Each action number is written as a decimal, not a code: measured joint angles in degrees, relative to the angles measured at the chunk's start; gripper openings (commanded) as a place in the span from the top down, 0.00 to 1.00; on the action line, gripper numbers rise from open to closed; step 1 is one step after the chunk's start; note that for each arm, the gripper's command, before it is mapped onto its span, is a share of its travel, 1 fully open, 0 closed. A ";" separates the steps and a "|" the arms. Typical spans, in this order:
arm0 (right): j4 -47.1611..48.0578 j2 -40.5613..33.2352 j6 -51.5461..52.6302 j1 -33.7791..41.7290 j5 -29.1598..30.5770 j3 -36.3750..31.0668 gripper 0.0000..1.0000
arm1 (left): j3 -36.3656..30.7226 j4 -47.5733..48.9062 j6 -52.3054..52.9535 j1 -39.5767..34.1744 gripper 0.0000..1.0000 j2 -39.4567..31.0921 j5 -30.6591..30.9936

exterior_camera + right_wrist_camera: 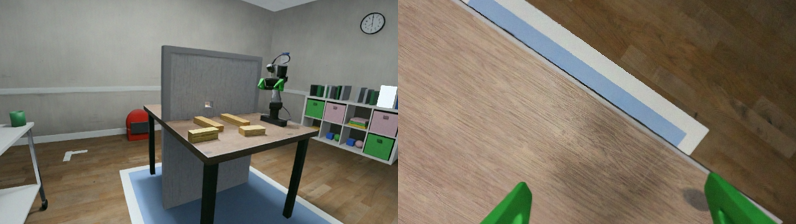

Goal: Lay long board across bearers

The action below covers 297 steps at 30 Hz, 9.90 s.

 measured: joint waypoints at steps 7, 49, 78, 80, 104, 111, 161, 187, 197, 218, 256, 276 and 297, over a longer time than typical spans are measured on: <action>0.00 0.00 0.00 0.00 0.00 0.00 0.00 | 0.00 0.00 0.00 0.00 0.00 0.00 0.00; -5.20 10.62 36.63 31.54 3.15 5.22 0.52 | 10.58 -0.85 -3.56 -16.35 0.00 4.04 -10.78; -15.58 28.55 94.82 80.43 8.57 16.44 0.52 | 27.19 -2.89 -8.81 -41.53 0.00 10.08 -27.50; -15.85 28.50 94.90 80.56 8.59 16.63 0.52 | 27.28 -2.91 -8.83 -41.46 0.00 9.97 -27.65; -10.71 29.46 94.86 79.69 8.57 12.85 0.52 | 27.43 -2.89 -8.83 -41.35 0.00 9.94 -27.67; -7.96 30.40 94.77 80.04 8.55 10.86 0.52 | 27.43 -2.89 -8.83 -41.35 0.00 9.94 -27.67; -8.87 30.88 94.57 80.06 8.48 11.63 1.00 | 27.43 -2.89 -8.83 -41.35 0.00 9.94 -27.67; 1.77 14.75 92.59 74.44 0.17 -0.39 1.00 | 27.43 -2.89 -8.83 -41.35 0.00 9.94 -27.67; 18.64 5.14 91.41 70.18 -6.95 -15.17 1.00 | 27.43 -2.89 -8.83 -41.35 0.00 9.94 -27.67; 48.11 -1.60 89.92 65.26 -15.74 -38.49 1.00 | 27.43 -2.89 -8.83 -41.35 0.00 9.94 -27.67; 58.93 1.97 90.16 65.26 -16.55 -39.63 1.00 | 27.43 -2.89 -8.83 -41.35 0.00 9.94 -27.67; 63.49 4.96 90.18 65.33 -16.55 -41.13 1.00 | 27.43 -2.89 -8.83 -41.35 0.00 9.94 -27.67; 67.41 8.31 90.07 65.29 -16.55 -42.34 1.00 | 27.43 -2.89 -8.83 -41.35 0.00 9.94 -27.67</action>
